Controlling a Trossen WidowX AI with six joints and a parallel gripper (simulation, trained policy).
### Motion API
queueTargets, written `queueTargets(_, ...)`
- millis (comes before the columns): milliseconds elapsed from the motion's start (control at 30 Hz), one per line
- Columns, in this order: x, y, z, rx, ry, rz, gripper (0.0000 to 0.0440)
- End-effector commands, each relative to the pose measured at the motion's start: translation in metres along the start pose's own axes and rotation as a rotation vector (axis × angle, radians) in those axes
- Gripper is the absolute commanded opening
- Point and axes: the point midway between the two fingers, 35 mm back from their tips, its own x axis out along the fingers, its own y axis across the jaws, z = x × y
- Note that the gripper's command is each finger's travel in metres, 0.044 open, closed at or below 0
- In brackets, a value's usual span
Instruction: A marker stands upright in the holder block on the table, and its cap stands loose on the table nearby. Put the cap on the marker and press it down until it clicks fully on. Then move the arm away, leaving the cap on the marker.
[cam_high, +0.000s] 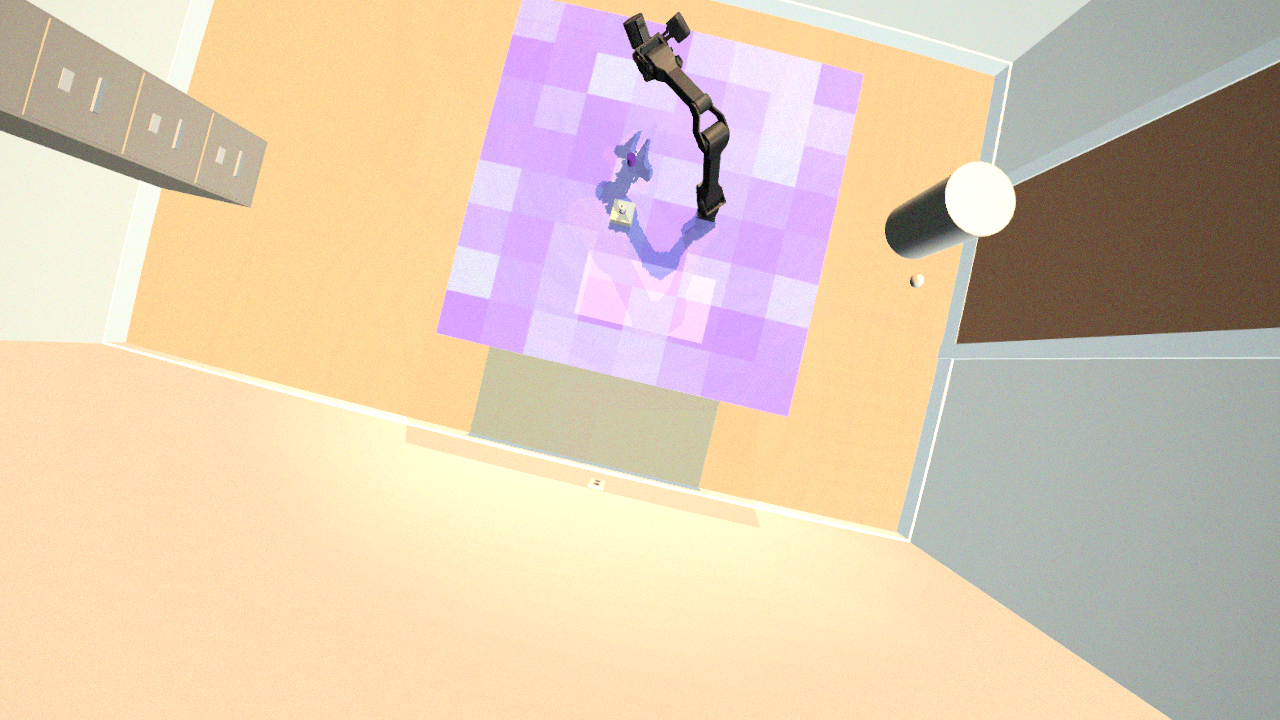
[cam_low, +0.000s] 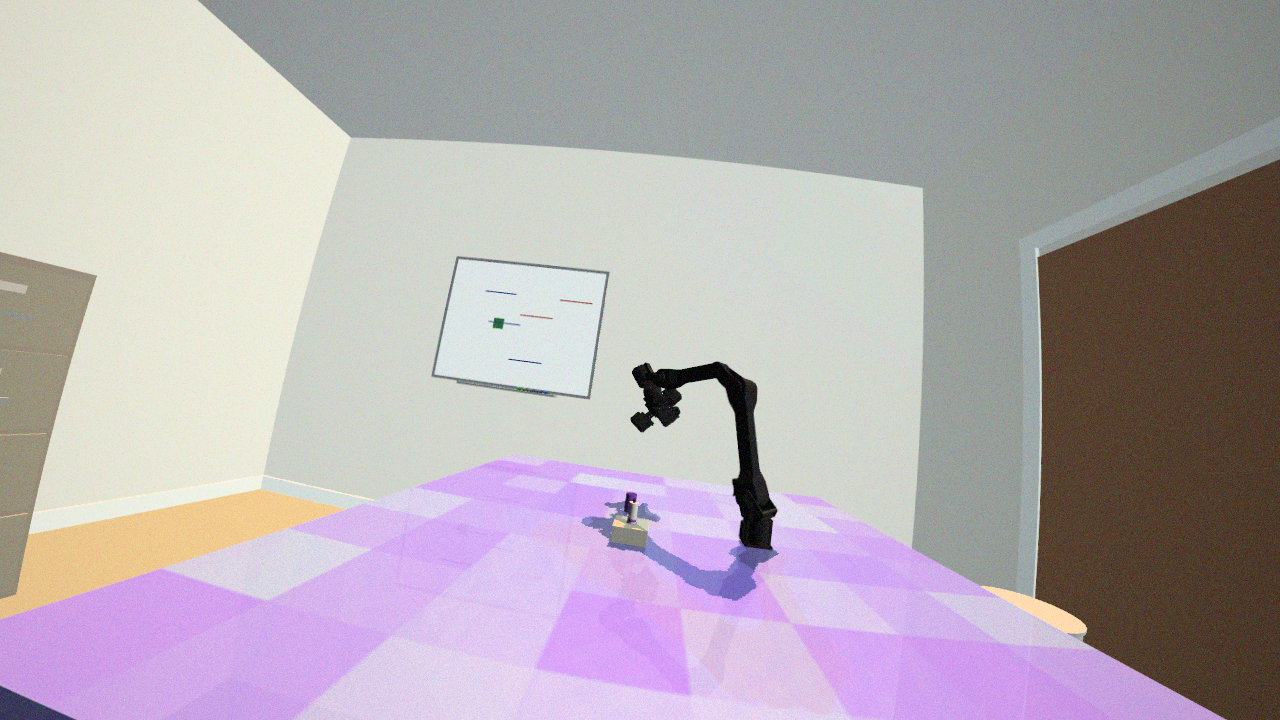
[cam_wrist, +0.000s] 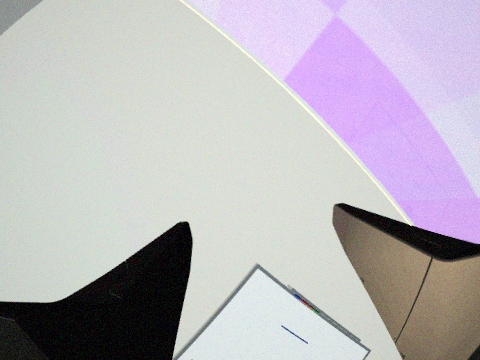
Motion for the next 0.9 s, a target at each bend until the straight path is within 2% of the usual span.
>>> queueTargets(0,-0.004,-0.007,-0.003,0.012,0.004,-0.026,0.0313)
queueTargets(867,-0.033,-0.082,0.01,0.018,-0.071,-0.232,0.0313)
